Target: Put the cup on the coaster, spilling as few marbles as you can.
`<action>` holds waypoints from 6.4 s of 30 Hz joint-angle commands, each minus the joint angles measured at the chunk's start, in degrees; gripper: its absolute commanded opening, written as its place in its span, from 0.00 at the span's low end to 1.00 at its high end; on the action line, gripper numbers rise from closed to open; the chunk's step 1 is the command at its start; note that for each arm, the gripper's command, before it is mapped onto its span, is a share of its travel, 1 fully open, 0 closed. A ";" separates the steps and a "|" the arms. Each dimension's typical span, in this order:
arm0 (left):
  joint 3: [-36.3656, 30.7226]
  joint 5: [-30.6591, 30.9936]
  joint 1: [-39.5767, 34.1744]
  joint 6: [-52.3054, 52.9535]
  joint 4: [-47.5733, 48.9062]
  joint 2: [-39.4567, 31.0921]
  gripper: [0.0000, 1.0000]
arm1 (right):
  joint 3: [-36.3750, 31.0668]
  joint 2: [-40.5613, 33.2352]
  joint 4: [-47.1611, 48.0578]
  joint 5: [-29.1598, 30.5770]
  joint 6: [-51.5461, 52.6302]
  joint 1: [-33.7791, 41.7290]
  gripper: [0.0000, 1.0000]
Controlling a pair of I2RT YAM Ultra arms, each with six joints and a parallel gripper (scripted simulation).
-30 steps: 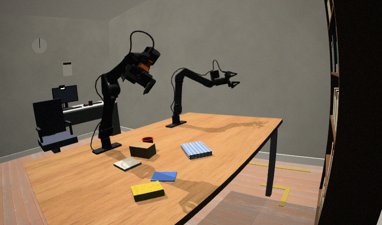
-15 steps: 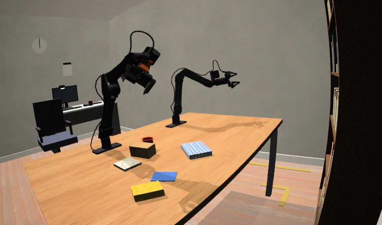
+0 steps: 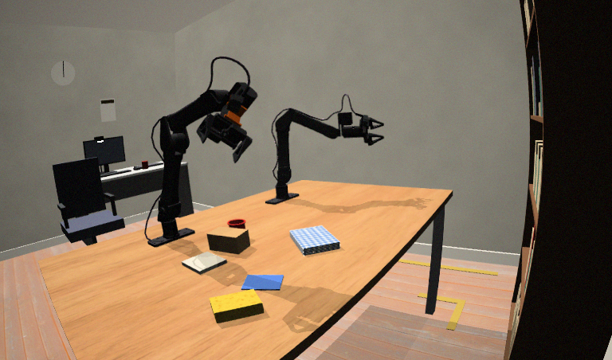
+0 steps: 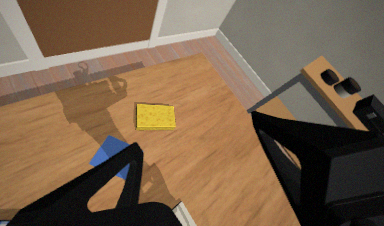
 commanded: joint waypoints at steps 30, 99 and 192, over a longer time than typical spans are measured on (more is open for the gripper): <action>-11.72 -3.84 -73.41 -36.17 -53.93 -38.14 1.00 | -68.83 -45.66 16.50 -42.09 -15.49 16.50 1.00; -15.17 -6.99 -99.66 -44.60 -65.09 -49.44 1.00 | -63.32 -28.36 7.30 -48.88 64.48 20.93 0.93; -15.17 -6.99 -99.66 -44.60 -65.09 -49.44 1.00 | -40.21 -16.68 -16.28 -49.99 94.77 24.81 0.00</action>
